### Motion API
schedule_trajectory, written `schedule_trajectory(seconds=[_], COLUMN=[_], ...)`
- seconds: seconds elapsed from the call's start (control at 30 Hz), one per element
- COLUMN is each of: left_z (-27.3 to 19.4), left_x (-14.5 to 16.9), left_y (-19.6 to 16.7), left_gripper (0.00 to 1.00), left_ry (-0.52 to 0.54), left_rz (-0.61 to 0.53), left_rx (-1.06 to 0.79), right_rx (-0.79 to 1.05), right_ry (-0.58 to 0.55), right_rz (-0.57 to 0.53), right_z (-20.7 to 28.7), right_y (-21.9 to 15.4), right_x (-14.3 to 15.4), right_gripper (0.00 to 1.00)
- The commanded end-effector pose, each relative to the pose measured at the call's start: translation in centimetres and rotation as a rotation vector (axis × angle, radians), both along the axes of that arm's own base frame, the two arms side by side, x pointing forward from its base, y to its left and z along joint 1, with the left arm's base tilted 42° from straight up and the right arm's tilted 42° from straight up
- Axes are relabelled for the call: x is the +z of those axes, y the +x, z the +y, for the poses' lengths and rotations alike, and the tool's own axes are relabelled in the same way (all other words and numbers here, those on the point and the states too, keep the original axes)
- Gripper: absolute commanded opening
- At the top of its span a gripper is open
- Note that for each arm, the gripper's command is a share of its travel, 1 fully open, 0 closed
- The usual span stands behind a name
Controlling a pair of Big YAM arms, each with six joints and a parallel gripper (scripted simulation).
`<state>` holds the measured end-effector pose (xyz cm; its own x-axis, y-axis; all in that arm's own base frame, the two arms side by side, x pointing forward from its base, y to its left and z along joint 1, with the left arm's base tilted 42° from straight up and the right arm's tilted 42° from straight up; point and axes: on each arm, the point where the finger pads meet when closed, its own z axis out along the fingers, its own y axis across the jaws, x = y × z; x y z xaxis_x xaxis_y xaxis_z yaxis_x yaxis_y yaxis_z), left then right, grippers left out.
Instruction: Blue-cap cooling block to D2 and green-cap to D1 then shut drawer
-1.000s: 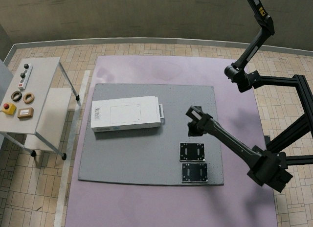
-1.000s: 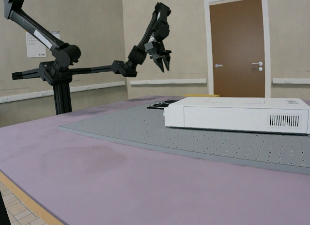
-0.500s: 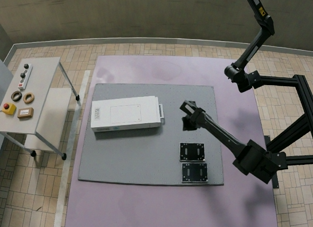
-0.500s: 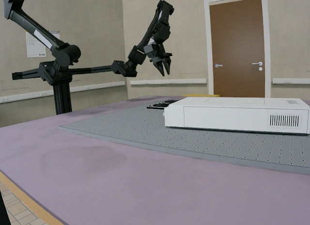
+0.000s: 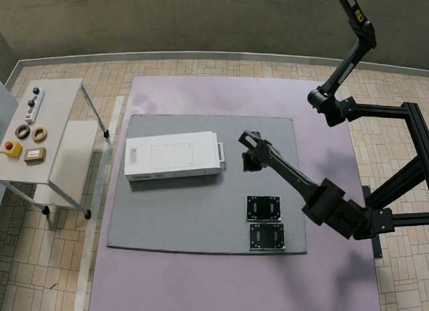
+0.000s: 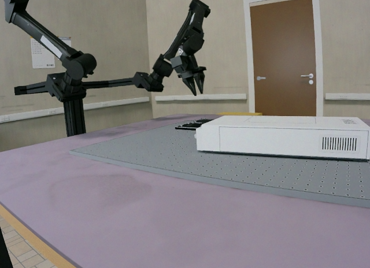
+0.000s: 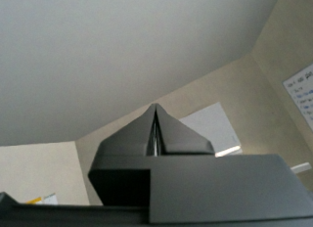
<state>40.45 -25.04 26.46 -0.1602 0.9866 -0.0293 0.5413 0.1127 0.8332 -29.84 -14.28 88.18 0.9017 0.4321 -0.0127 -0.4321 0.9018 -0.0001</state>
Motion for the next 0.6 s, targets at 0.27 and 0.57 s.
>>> schedule_trajectory(seconds=[0.27, 0.57], left_z=[-5.4, -7.3], left_x=[2.9, 2.8], left_y=[4.1, 5.6], left_gripper=[0.28, 0.28], left_ry=[-0.055, -0.040], left_rz=[-0.048, -0.032], left_rx=[-0.003, -0.003], right_rx=[-0.001, -0.001], right_ry=[0.007, 0.007], right_rz=[-0.016, -0.016], right_z=[-0.6, -0.6], right_y=[-1.0, -1.0], right_x=[0.1, 0.1], right_gripper=[0.00, 0.00])
